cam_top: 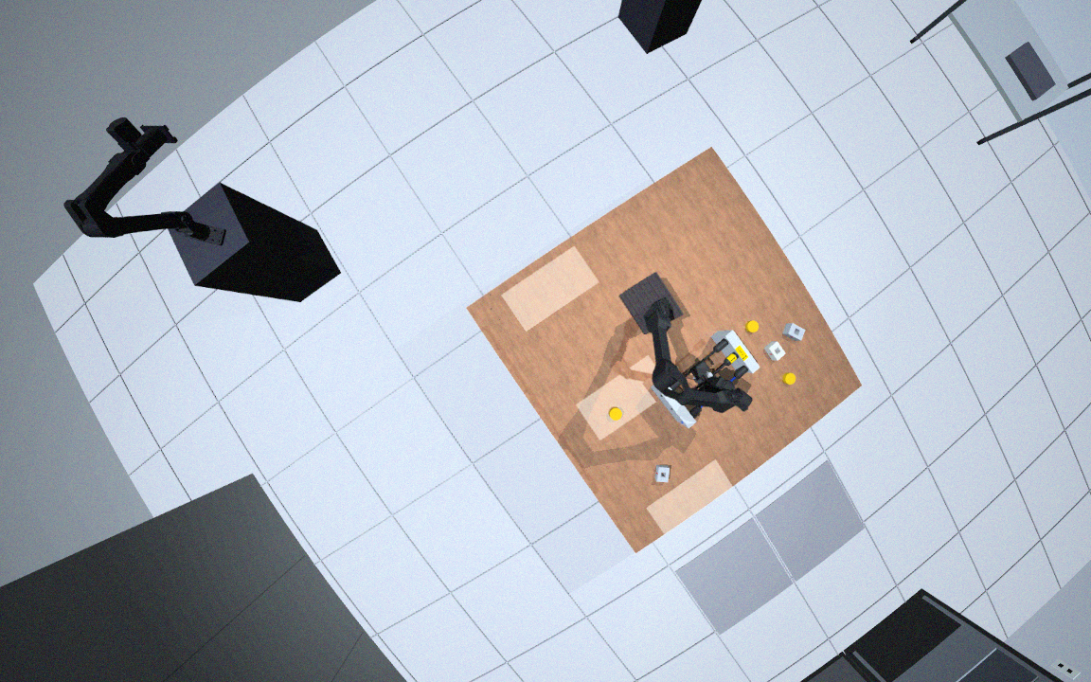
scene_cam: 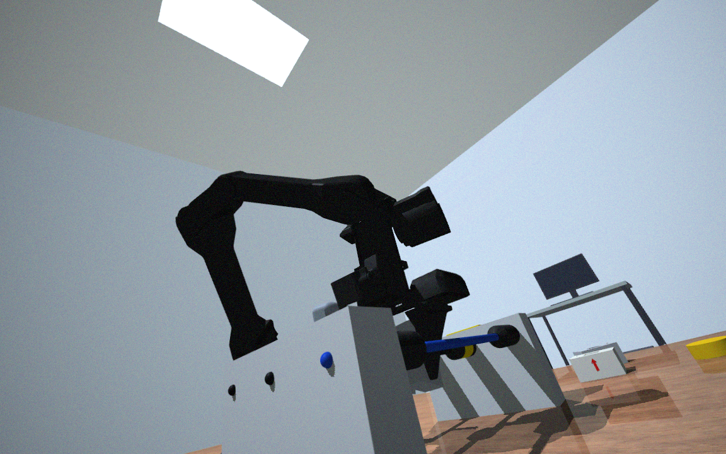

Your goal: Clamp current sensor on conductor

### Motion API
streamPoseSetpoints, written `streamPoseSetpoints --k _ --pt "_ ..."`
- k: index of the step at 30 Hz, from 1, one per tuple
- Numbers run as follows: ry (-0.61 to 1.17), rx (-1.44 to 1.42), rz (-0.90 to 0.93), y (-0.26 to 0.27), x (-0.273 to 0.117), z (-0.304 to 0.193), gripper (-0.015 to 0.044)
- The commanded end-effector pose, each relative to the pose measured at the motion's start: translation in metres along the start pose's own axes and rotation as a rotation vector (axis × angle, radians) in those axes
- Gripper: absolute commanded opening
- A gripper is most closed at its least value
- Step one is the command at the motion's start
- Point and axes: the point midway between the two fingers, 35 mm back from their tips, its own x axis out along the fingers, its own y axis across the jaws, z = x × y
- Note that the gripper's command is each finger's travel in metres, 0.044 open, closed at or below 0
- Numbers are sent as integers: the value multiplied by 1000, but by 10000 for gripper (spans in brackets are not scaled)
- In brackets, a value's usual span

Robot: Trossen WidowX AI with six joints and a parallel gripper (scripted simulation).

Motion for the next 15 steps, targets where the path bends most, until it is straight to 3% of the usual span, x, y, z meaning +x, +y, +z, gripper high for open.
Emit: streamPoseSetpoints --k 1,14,15 --pt "4 0 12 1 -5 -2 0" --pt "4 -4 1 -1 -2 -1 0" --pt "4 -4 1 -1 -2 -1 26"
